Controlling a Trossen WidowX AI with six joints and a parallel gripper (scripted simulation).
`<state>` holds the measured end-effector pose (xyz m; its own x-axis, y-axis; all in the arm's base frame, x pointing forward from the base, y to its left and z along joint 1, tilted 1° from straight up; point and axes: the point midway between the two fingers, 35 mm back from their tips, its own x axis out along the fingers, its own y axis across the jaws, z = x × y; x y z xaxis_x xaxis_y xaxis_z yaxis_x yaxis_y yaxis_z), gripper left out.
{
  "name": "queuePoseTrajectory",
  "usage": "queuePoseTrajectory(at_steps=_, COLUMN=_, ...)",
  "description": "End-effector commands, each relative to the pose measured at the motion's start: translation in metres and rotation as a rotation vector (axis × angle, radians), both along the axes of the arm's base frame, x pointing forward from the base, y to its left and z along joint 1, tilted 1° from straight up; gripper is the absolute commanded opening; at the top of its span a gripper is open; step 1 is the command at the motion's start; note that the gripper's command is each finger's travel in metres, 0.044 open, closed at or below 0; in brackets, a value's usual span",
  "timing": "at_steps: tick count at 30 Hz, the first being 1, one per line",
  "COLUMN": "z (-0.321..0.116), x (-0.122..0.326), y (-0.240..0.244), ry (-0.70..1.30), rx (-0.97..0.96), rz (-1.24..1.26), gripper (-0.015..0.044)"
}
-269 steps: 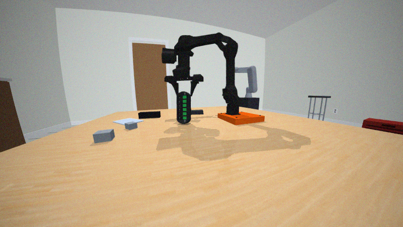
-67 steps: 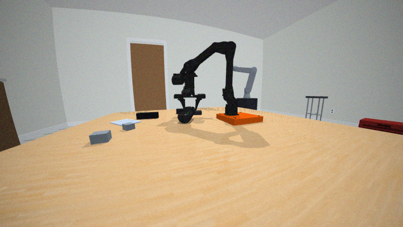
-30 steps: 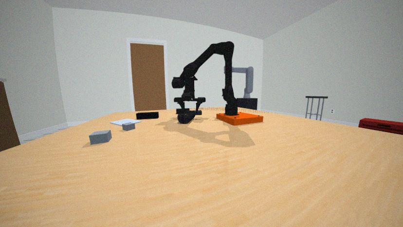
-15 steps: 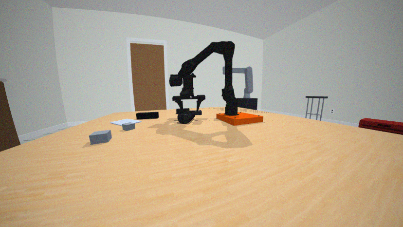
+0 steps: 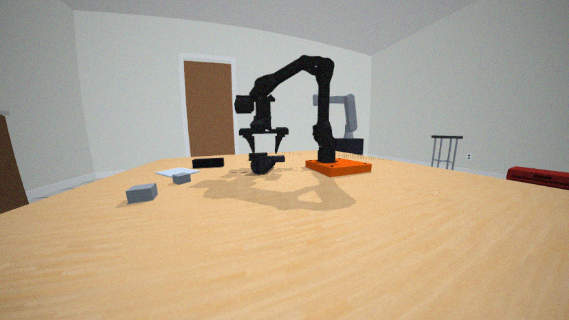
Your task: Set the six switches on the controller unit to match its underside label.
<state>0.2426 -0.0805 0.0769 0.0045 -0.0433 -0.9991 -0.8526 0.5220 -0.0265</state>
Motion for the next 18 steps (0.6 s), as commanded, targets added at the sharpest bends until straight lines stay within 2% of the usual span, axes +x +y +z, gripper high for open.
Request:
queuePoseTrajectory(at_steps=1, z=0.003, x=0.002, y=0.000, ry=-0.010, rx=0.001, rz=-0.004, gripper=0.0440)
queuePoseTrajectory(at_steps=6, z=0.005, x=0.002, y=0.000, ry=-0.010, rx=0.001, rz=-0.004, gripper=0.0440)
queuePoseTrajectory(at_steps=11, z=0.049, x=0.000, y=0.001, ry=-0.002, rx=0.000, rz=0.000, gripper=0.0440)
queuePoseTrajectory(at_steps=16, z=0.051, x=0.000, y=0.002, ry=-0.002, rx=0.000, rz=0.000, gripper=0.0440)
queuePoseTrajectory(at_steps=18, z=0.051, x=0.000, y=0.002, ry=-0.002, rx=0.000, rz=0.000, gripper=0.0387)
